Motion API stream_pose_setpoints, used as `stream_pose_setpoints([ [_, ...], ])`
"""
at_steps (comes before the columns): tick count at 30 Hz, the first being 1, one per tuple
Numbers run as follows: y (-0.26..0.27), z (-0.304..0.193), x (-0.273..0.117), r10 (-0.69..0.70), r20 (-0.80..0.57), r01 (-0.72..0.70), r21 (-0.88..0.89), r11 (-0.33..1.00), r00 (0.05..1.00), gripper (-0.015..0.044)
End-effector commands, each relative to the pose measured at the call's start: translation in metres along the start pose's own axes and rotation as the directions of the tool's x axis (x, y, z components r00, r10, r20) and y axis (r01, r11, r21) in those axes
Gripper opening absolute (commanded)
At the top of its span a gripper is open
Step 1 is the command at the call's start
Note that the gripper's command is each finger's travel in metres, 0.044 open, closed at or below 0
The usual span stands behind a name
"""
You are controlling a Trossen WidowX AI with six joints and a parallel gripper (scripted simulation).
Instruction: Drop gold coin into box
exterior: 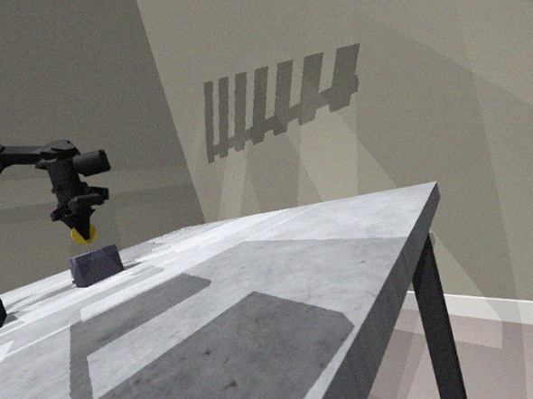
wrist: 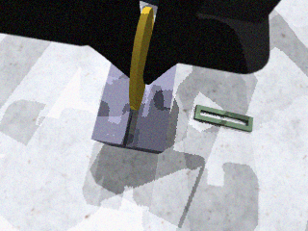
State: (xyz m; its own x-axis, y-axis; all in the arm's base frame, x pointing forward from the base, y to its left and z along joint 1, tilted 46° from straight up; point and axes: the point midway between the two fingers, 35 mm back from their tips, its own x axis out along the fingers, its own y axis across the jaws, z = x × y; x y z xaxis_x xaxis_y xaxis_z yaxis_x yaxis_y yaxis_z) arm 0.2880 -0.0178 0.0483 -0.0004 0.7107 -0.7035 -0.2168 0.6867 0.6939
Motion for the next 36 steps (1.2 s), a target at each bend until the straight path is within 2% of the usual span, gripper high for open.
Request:
stream_pose_setpoints([
  [1, -0.0022, -0.0001, 0.0009, 0.001, -0.003, -0.001, -0.003, 1.000, 1.000, 0.0000],
  [36, -0.0062, -0.0013, 0.0027, -0.002, 0.004, 0.002, 0.001, 1.000, 1.000, 0.0000],
])
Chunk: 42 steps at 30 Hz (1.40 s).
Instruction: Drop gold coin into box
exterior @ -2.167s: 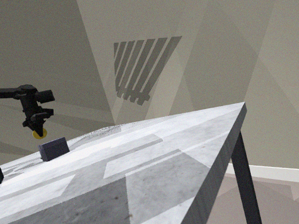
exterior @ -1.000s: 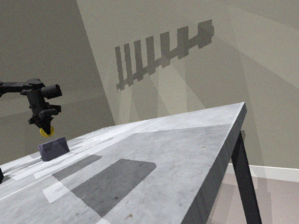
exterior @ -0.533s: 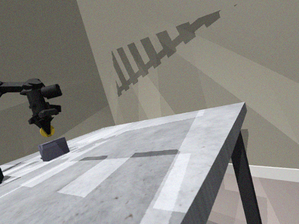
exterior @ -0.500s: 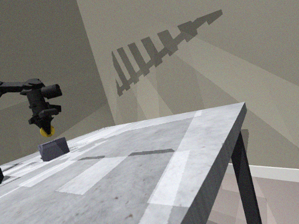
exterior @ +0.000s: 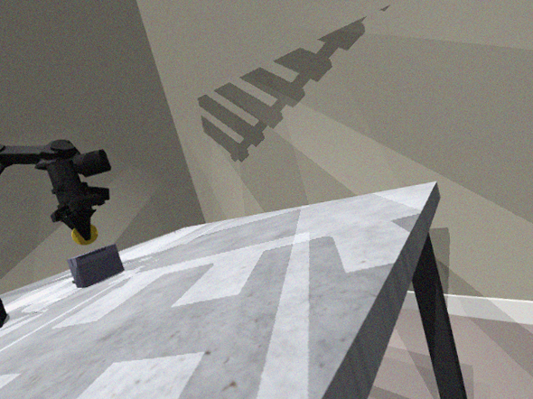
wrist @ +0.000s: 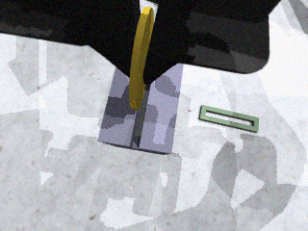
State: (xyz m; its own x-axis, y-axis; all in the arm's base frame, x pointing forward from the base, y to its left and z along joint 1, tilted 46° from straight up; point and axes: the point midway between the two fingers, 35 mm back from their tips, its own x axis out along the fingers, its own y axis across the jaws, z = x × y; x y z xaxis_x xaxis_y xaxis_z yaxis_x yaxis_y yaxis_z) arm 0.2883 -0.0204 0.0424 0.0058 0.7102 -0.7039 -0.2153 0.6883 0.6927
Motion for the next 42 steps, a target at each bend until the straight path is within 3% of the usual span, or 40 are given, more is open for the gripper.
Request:
stream_pose_setpoints([
  [1, 0.000, 0.000, 0.000, 0.000, -0.001, 0.000, 0.000, 1.000, 1.000, 0.0000],
  [42, 0.001, 0.000, 0.018, 0.000, 0.000, 0.000, 0.001, 1.000, 1.000, 0.0000],
])
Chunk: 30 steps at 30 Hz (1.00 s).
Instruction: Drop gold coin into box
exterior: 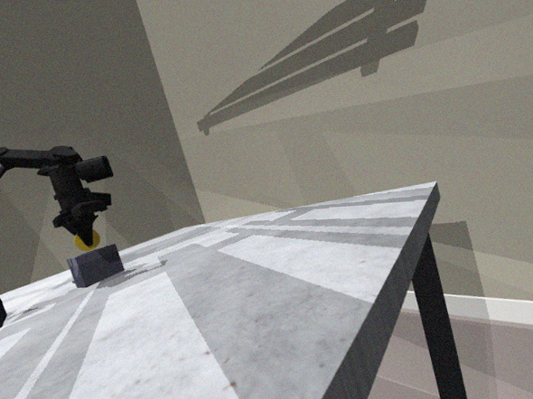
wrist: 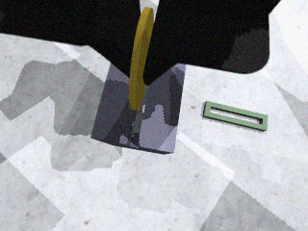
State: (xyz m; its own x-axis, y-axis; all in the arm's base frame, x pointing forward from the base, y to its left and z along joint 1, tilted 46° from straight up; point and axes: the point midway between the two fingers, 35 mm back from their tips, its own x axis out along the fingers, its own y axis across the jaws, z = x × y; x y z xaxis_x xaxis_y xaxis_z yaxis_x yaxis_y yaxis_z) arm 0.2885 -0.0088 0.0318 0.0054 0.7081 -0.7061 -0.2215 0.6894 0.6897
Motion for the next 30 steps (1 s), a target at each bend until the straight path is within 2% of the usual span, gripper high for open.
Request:
stream_pose_setpoints([
  [1, 0.000, 0.000, 0.003, 0.003, 0.001, -0.003, 0.007, 1.000, 1.000, 0.0000],
  [3, 0.000, 0.000, 0.004, 0.003, 0.001, -0.003, 0.008, 1.000, 1.000, 0.0000],
  [9, 0.000, 0.000, 0.001, 0.000, 0.000, 0.000, 0.000, 1.000, 1.000, 0.0158],
  [18, 0.000, 0.000, 0.001, 0.000, 0.000, 0.000, 0.000, 1.000, 1.000, 0.0161],
  [26, -0.001, 0.000, -0.019, -0.002, 0.001, 0.002, 0.001, 1.000, 1.000, 0.0371],
  [28, 0.000, -0.001, -0.038, 0.001, 0.000, -0.001, 0.005, 1.000, 1.000, 0.0423],
  [30, 0.001, -0.003, -0.057, 0.005, 0.000, -0.005, 0.008, 1.000, 1.000, 0.0440],
])
